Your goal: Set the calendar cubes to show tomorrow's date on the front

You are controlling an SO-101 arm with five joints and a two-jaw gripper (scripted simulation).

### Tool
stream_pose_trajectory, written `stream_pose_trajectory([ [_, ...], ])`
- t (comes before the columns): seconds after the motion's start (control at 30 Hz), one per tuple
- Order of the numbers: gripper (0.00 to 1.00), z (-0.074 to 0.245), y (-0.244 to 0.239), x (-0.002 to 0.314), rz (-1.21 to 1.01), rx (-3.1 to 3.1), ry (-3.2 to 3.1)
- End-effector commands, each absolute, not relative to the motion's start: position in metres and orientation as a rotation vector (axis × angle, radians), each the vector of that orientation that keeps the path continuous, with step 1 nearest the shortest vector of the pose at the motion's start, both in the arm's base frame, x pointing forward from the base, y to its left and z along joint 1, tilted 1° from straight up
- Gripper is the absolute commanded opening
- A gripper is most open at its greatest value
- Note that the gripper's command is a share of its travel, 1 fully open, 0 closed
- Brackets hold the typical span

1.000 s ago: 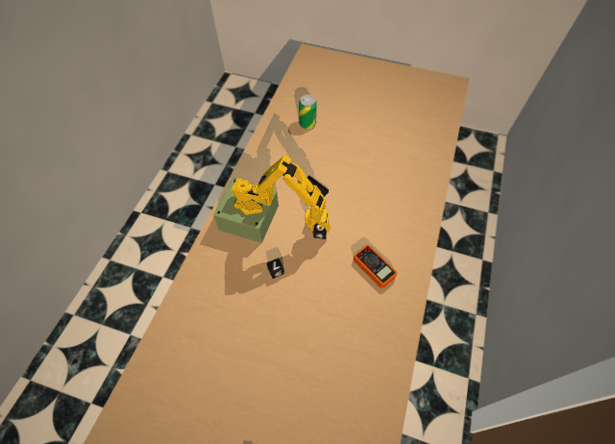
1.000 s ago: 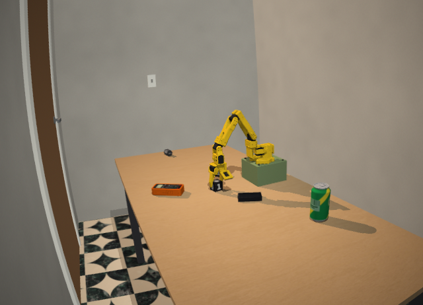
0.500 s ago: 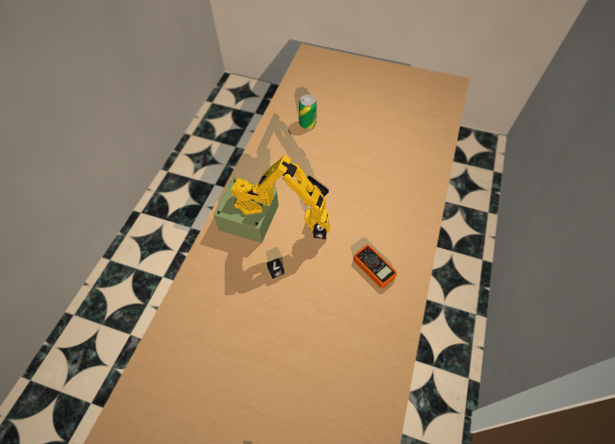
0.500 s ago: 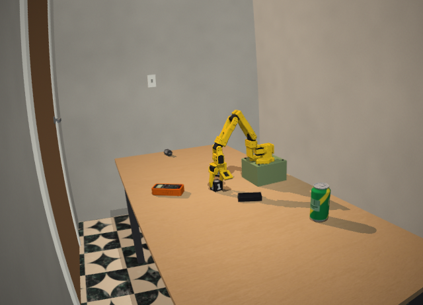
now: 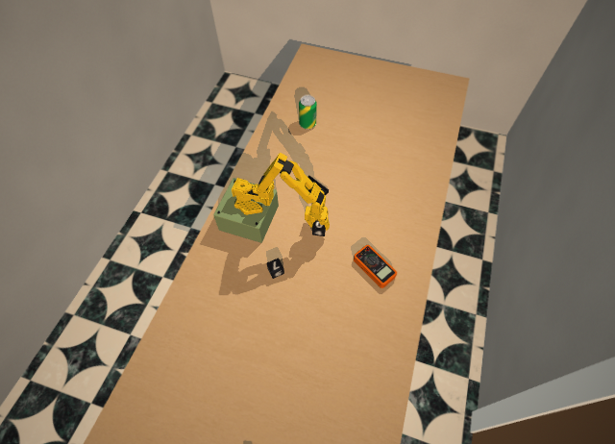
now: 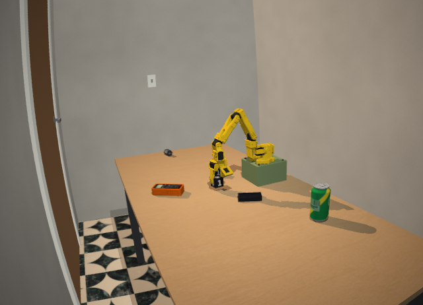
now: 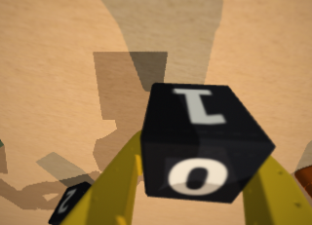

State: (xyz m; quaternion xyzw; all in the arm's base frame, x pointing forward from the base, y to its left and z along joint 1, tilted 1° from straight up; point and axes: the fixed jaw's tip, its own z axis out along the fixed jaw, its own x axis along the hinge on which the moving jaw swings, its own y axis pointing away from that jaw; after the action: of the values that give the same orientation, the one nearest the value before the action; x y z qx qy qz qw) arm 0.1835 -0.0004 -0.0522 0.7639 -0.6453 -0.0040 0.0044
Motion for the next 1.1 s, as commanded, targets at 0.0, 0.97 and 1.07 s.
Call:
stream_pose_trajectory([
  [0.0,0.00,-0.039,-0.001,0.187,0.005,2.402,-2.029],
  [0.97,0.00,-0.021,0.031,0.182,0.003,2.568,-1.814],
  [1.07,0.00,-0.021,0.037,0.181,0.003,2.595,-1.774],
])
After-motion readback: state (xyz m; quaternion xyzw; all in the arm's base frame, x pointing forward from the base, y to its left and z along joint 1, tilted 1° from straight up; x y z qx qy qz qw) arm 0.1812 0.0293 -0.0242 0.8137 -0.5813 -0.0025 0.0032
